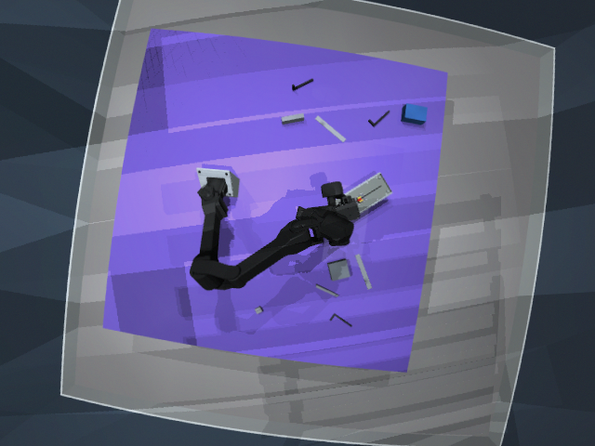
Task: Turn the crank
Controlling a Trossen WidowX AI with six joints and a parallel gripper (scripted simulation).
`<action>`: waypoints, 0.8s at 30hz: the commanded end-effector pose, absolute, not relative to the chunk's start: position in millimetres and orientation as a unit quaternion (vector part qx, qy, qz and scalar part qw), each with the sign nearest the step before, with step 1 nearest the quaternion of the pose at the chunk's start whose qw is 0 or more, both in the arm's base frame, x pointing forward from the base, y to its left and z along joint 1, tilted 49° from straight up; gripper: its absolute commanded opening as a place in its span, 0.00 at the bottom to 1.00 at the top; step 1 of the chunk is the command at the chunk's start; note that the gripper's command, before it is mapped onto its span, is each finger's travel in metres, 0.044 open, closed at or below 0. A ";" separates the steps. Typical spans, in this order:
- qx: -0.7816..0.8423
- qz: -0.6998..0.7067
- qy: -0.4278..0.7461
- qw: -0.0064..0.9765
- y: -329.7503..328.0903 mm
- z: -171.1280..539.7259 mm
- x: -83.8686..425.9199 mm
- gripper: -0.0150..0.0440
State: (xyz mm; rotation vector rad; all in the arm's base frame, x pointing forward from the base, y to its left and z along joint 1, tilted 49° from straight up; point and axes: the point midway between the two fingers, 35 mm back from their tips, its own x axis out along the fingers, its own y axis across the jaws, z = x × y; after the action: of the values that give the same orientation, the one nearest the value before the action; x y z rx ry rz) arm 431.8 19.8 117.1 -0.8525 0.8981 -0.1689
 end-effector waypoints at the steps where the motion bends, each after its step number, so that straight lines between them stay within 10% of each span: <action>1: -0.371 -0.136 0.398 0.828 34.2 101.7 442.3 1.00; 24: -0.322 -0.217 0.347 0.854 23.8 44.1 450.6 1.00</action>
State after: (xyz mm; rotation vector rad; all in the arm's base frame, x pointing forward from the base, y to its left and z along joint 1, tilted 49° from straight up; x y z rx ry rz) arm 450.2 25.0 45.7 -0.6769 0.7314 -0.4611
